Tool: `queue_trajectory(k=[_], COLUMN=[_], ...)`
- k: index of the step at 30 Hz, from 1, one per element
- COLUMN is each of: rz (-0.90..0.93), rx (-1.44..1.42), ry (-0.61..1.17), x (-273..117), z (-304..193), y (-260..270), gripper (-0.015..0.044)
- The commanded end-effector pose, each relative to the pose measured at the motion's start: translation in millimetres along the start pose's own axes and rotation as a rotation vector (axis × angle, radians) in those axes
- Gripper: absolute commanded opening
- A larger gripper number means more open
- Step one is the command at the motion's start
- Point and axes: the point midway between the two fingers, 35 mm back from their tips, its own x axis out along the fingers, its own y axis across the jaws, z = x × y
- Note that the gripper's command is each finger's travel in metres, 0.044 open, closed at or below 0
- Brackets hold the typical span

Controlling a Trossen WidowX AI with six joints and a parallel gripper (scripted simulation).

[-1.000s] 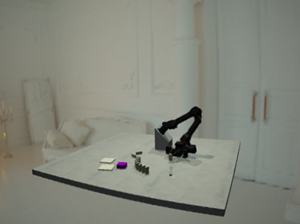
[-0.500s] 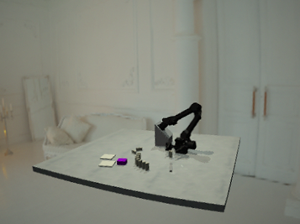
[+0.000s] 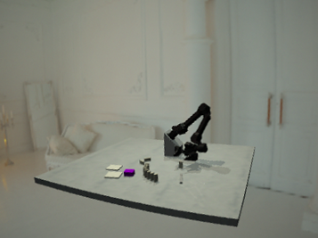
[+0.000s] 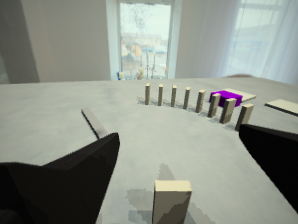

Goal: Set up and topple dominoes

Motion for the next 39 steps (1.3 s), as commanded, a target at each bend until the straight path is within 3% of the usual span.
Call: queue_trajectory(k=[1,4,6,15,19,24,34,39], rz=[-0.044,-0.074,-0.119,-0.145,-0.096,0.093,0.128,0.128], rx=[-0.111,-0.218,-0.14,-0.228,-0.207,0.007,0.05,0.049], ry=[0.176,0.417,0.359,0.683,1.041,1.394,1.427,1.427], x=[25.1,45.2,63.3,65.3,47.3,13.2,9.4,16.4], z=[-3.1,-6.3,22.4,14.1,16.6,48.7,54.4,14.7], y=[5.9,4.8,3.4,-13.4,-22.1,-7.6,-3.5,1.7], gripper=[0.044,0.044,0.044,0.044,0.044,0.044,0.044,0.044])
